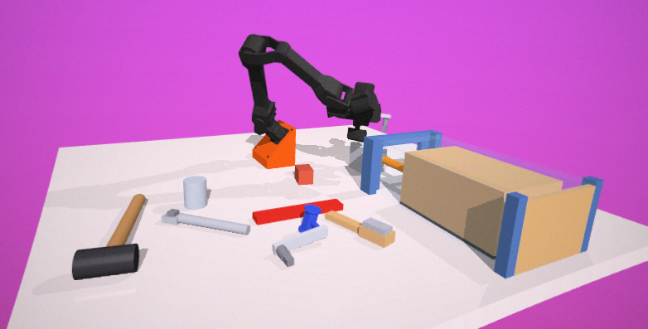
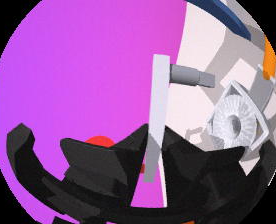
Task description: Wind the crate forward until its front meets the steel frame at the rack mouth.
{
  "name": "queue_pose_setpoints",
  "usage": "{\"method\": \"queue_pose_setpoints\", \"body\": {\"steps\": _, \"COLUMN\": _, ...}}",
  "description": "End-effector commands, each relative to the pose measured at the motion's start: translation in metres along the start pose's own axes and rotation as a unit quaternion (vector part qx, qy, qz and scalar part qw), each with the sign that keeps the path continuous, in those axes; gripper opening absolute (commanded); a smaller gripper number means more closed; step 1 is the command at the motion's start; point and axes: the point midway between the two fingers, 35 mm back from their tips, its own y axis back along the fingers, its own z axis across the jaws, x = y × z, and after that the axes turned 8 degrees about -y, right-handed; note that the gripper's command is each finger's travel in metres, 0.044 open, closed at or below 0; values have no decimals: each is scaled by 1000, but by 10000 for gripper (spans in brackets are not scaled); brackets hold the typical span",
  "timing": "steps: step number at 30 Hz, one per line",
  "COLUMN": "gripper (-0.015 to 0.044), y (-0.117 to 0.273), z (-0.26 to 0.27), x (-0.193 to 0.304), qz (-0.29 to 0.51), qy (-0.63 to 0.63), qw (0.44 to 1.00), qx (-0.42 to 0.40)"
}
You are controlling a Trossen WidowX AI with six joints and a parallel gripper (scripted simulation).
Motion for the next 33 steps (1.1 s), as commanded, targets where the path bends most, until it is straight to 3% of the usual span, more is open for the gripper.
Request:
{"method": "queue_pose_setpoints", "body": {"steps": 1, "gripper": 0, "y": -1, "z": -1, "x": 2, "qz": 8, "qy": 0, "qw": 999, "qx": -39}}
{"method": "queue_pose_setpoints", "body": {"steps": 7, "gripper": 0, "y": 0, "z": -1, "x": 2, "qz": 13, "qy": 0, "qw": 997, "qx": -77}}
{"method": "queue_pose_setpoints", "body": {"steps": 19, "gripper": 0, "y": 0, "z": -3, "x": 2, "qz": 10, "qy": -3, "qw": 997, "qx": -71}}
{"method": "queue_pose_setpoints", "body": {"steps": 33, "gripper": 0, "y": 22, "z": -23, "x": 42, "qz": 11, "qy": -4, "qw": 997, "qx": -71}}
